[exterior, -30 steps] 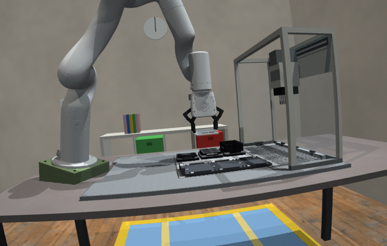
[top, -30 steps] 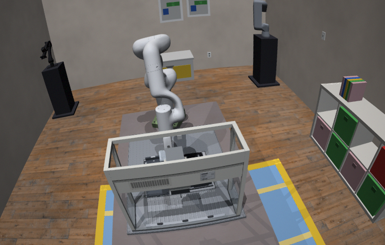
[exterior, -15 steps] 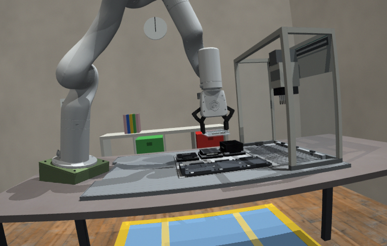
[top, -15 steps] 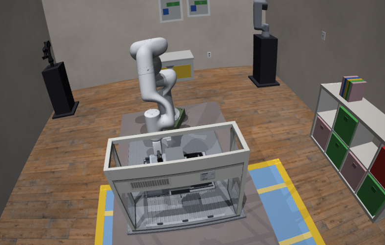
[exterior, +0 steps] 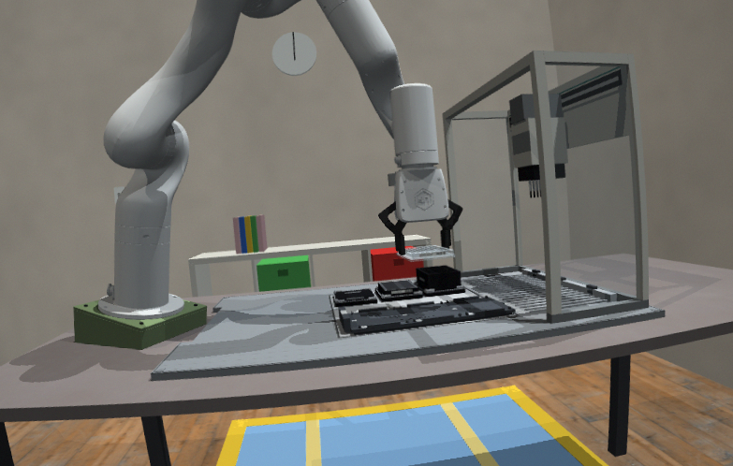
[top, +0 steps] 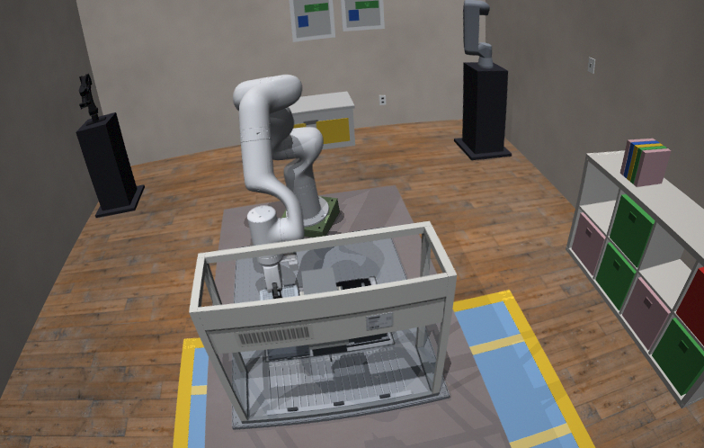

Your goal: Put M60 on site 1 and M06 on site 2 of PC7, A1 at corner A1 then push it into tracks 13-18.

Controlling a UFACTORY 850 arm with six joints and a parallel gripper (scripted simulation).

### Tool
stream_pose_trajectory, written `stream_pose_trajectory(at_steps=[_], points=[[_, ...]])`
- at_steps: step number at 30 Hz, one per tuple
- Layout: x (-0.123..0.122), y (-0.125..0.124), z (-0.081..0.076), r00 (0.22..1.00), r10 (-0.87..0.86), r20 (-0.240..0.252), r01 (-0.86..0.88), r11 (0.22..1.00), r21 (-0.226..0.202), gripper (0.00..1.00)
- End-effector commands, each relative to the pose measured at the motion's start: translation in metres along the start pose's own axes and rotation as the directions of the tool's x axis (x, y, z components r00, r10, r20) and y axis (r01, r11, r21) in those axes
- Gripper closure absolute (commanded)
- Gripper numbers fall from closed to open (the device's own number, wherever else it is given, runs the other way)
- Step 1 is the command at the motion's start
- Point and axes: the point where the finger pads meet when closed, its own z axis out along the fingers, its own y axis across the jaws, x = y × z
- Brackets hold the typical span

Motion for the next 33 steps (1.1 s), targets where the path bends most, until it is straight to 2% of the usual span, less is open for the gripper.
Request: stream_pose_trajectory(at_steps=[1,19,33], points=[[-0.003,0.002,-0.001,1.000,-0.001,-0.002,0.001,1.000,-0.001,1.00],[-0.003,0.002,-0.001,1.000,-0.001,-0.002,0.001,1.000,-0.001,1.00],[-0.003,0.002,0.019,1.000,-0.001,-0.002,0.001,1.000,-0.001,1.00]])
